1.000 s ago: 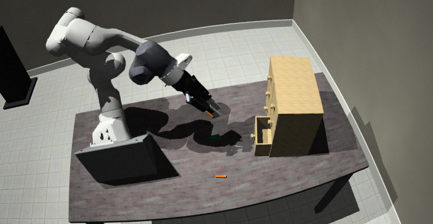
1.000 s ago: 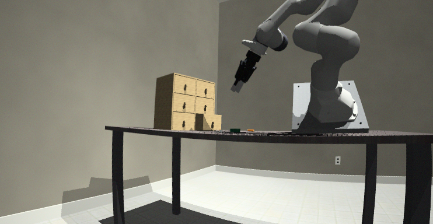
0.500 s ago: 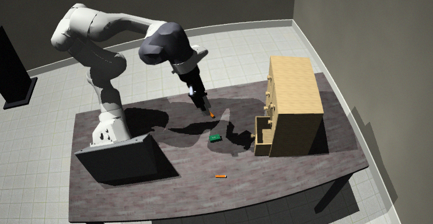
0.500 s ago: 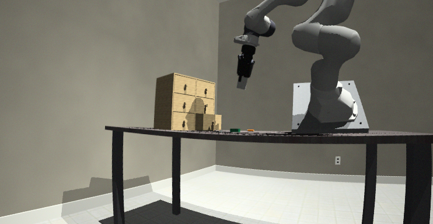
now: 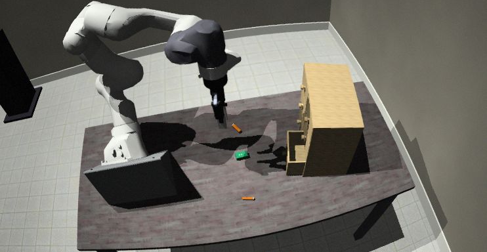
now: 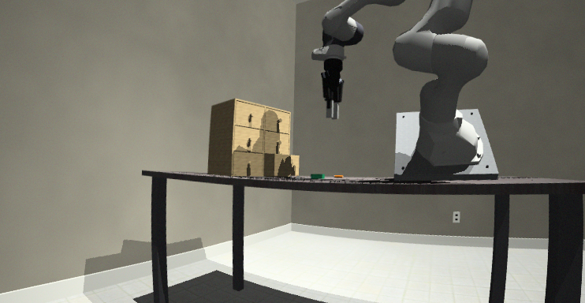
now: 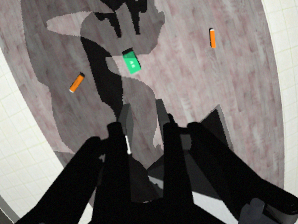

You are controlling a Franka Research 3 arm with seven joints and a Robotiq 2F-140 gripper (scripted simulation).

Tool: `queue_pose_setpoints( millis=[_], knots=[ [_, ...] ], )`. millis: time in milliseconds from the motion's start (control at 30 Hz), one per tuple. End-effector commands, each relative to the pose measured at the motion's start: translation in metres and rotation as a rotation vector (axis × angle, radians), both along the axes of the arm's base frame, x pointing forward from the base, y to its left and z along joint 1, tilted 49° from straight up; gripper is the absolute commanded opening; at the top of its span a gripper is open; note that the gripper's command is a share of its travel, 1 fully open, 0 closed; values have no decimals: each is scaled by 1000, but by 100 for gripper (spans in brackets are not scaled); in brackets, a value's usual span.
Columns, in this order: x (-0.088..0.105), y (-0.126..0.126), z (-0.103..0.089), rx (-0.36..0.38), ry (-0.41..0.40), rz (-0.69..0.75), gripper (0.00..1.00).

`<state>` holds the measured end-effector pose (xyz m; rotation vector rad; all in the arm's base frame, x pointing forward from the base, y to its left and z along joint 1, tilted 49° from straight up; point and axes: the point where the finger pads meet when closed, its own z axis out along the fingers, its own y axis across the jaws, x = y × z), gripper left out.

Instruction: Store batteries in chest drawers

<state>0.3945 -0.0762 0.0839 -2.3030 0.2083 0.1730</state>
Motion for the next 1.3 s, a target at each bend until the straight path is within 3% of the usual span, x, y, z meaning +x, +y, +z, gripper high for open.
queue_pose_setpoints(
  millis=[0, 1000, 1133, 1267],
  knots=[
    [-9, 3, 2, 15, 26, 23, 20],
    [-9, 4, 1, 12, 35, 20, 20],
    [-12, 13, -3, 17, 103, -12, 20],
    [-18, 31, -12, 21, 254, -84, 20]
  ],
)
